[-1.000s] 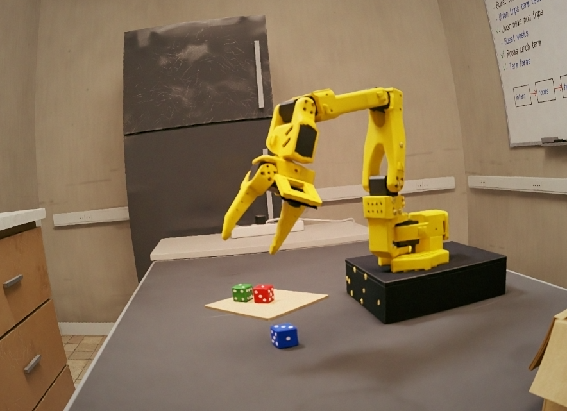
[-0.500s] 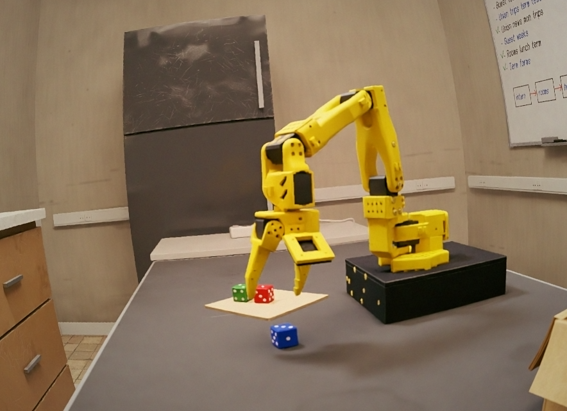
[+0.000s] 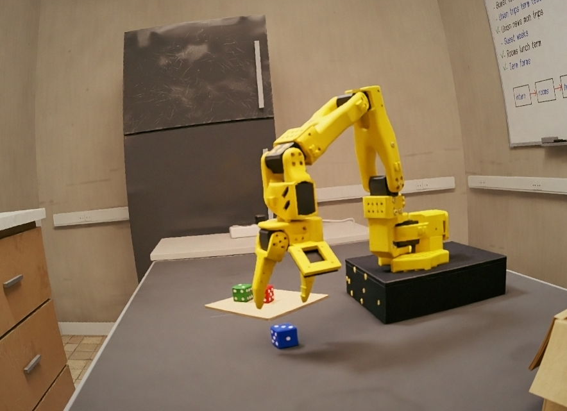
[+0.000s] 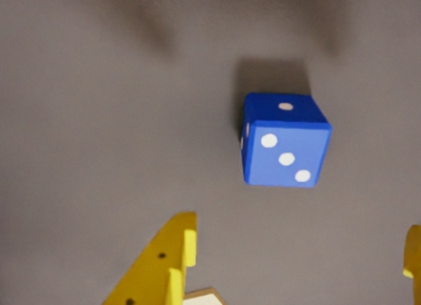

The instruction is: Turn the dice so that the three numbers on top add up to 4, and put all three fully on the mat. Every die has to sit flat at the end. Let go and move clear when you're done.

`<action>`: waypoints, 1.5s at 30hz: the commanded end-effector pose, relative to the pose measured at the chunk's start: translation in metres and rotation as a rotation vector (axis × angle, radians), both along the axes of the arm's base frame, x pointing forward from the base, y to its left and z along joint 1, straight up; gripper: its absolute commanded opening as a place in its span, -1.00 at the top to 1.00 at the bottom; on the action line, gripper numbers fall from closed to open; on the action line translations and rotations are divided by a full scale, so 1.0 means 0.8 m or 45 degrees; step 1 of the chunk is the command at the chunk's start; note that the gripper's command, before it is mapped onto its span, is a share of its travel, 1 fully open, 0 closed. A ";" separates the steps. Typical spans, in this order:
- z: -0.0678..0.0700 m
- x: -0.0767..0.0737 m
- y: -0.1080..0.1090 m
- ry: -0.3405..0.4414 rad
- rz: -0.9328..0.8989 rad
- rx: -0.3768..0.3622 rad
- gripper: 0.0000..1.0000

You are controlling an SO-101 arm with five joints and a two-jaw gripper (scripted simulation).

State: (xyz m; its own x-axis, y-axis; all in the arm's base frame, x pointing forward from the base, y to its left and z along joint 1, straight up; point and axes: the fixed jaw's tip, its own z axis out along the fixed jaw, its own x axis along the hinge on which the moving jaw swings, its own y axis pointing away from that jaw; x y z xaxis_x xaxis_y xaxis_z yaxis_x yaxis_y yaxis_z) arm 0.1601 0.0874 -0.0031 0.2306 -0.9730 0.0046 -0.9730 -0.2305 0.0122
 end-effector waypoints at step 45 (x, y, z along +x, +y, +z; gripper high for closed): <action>-0.055 -0.002 0.000 0.012 0.022 -0.004 0.37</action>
State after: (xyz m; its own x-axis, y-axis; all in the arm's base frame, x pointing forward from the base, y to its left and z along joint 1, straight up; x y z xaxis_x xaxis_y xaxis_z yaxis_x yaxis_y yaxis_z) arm 0.1623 0.0885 -0.0415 0.2321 -0.9727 0.0030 -0.9727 -0.2320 0.0058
